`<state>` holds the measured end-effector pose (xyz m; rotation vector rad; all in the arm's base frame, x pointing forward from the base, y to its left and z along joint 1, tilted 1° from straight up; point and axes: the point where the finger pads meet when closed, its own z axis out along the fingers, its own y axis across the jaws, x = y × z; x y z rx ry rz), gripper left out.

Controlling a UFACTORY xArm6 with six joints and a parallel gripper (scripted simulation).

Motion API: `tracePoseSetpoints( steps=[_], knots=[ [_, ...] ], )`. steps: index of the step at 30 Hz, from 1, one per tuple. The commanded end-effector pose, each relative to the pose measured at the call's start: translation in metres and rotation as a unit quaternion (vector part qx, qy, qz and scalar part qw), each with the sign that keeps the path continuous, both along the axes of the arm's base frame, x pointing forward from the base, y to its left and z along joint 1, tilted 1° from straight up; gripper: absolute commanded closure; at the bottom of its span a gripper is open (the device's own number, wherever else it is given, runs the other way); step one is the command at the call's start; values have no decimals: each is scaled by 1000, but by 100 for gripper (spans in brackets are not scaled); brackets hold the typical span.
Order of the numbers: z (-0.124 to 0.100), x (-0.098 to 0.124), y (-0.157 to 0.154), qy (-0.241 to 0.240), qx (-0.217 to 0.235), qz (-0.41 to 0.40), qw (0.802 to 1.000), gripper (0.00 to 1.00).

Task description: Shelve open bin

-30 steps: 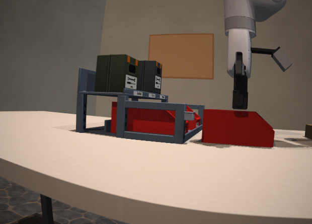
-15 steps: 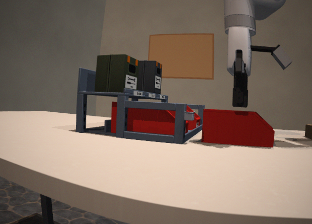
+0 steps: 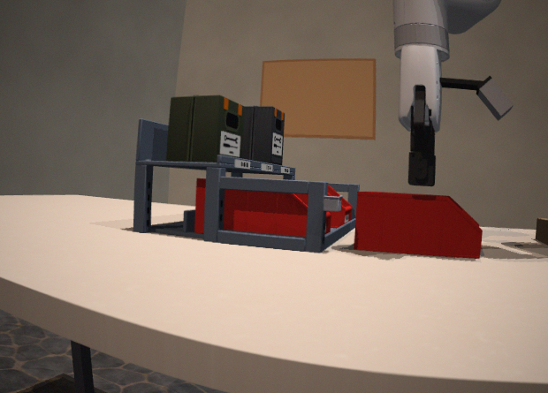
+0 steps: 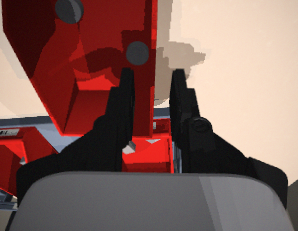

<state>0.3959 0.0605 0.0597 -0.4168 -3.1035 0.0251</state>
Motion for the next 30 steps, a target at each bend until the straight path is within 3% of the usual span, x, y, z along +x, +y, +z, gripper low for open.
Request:
tracePoseSetpoints(
  steps=[1,24,30],
  knots=[
    [1,1,0,-2,0,0,1000,72],
    [3,1,0,-2,0,0,1000,72],
    [-7,1,0,-2,0,0,1000,72]
  ],
)
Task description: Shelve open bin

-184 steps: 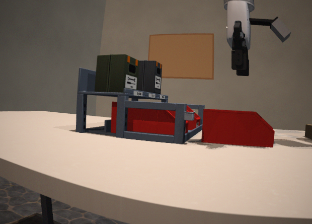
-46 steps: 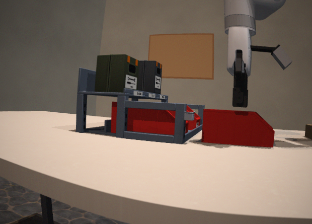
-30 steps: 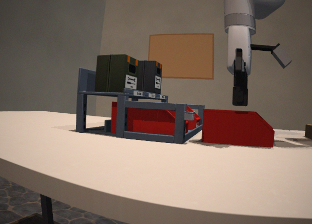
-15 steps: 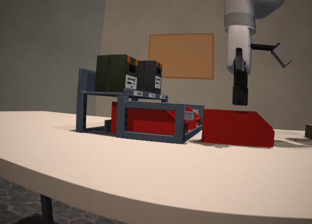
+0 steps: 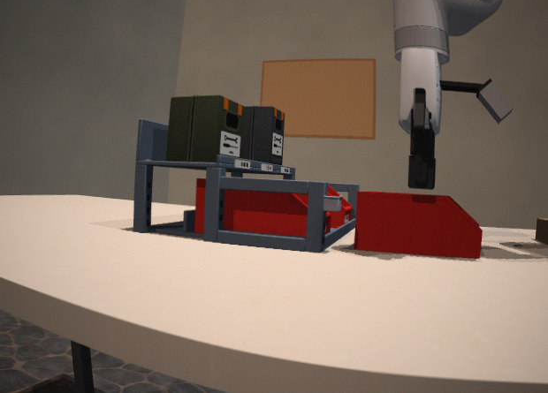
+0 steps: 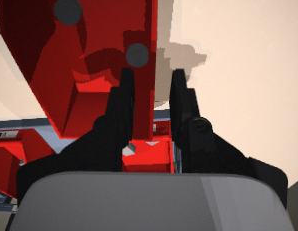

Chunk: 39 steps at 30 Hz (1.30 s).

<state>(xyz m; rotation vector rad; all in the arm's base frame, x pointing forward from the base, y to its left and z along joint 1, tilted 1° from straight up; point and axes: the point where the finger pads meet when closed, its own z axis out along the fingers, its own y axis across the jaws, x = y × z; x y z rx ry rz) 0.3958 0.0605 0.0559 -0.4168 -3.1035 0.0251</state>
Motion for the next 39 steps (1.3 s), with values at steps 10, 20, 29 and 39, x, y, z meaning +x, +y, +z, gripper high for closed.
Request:
tracePoseSetpoints(
  steps=[10,20,29,39],
  knots=[
    [-3,1,0,-2,0,0,1000,72],
    [-13,1,0,-2,0,0,1000,72],
    [-15,1,0,-2,0,0,1000,72],
    [-23,1,0,-2,0,0,1000,72]
  ],
)
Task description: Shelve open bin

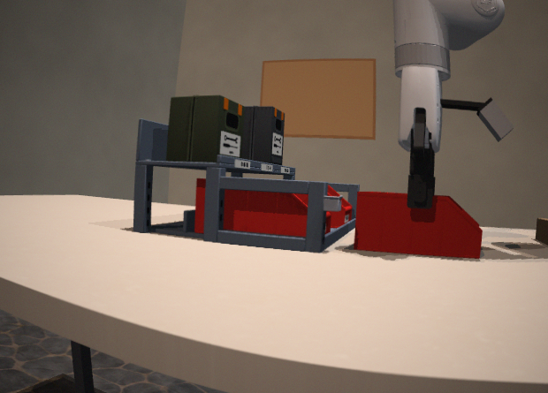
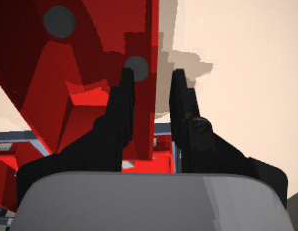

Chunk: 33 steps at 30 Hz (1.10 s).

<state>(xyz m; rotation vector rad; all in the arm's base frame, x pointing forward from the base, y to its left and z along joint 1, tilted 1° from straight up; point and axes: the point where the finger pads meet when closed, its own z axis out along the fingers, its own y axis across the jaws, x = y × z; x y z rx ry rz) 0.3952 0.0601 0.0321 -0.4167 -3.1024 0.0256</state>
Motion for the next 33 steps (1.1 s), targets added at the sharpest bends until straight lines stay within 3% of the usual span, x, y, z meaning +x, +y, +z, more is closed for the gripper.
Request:
tracePoseSetpoints(
  steps=[1,6,11,33],
  knots=[
    [1,2,0,-2,0,0,1000,72],
    [1,2,0,-2,0,0,1000,72],
    [-14,2,0,-2,0,0,1000,72],
    [-22,1,0,-2,0,0,1000,72]
  ],
)
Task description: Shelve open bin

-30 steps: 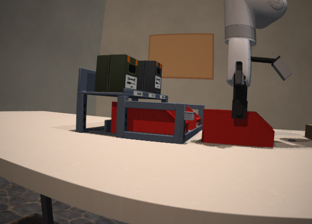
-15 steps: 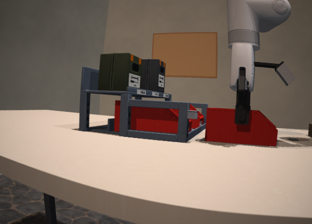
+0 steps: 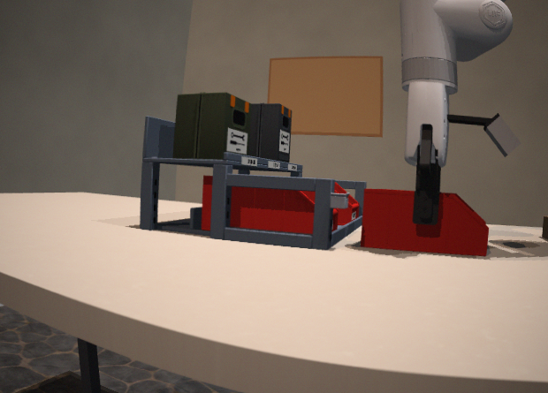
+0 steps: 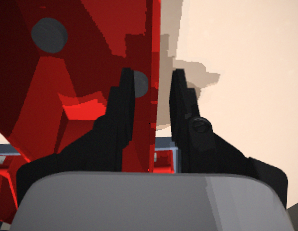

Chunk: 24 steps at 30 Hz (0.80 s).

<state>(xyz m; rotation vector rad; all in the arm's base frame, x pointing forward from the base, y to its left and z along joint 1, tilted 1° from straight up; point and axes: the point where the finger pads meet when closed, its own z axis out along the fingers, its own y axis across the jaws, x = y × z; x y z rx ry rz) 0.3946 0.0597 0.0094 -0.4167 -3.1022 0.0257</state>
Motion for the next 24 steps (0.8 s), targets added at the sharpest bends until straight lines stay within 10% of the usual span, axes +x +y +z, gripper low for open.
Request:
tracePoseSetpoints(
  steps=[1,24],
  knots=[
    [1,2,0,-2,0,0,1000,72],
    [4,2,0,-2,0,0,1000,72]
  ],
)
